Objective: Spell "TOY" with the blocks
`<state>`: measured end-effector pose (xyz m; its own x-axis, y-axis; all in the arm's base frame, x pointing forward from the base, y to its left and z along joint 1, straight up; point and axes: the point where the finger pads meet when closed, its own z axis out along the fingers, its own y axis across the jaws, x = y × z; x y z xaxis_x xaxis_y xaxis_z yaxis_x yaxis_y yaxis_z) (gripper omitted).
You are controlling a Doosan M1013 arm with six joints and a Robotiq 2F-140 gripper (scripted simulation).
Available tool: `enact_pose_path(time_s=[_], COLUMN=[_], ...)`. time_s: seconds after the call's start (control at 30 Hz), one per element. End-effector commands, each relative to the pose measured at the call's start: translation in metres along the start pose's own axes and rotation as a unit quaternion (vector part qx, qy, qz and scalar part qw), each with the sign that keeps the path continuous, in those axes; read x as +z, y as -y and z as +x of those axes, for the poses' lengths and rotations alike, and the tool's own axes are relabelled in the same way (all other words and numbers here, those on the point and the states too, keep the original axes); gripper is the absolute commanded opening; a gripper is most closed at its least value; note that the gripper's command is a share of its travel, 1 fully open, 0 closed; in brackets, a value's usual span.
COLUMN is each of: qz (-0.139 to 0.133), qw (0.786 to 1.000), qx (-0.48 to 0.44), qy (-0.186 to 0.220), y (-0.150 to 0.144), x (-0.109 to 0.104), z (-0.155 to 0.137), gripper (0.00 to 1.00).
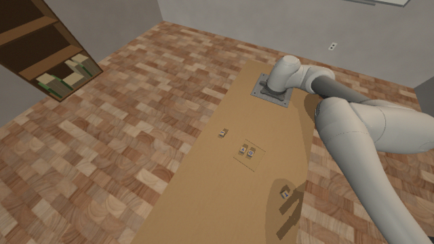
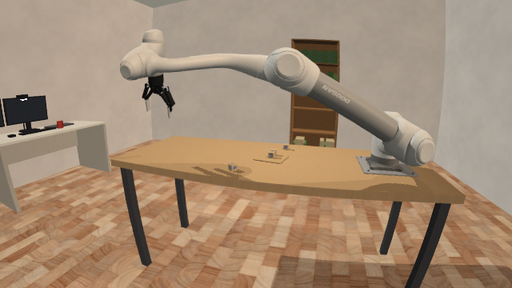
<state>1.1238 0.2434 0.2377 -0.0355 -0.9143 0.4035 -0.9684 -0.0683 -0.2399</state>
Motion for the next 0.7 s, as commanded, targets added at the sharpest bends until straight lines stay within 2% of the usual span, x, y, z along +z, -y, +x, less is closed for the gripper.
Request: enact_pose_path(time_s=[0.0, 0.67], qz=[0.000, -0.002], qw=[1.000, 1.000], qx=[0.000, -0.001], qy=[0.000, 0.001], y=[0.0000, -0.0038], x=[-0.0003, -0.0005], z=[0.0002, -0.0032], gripper=[1.00, 1.00])
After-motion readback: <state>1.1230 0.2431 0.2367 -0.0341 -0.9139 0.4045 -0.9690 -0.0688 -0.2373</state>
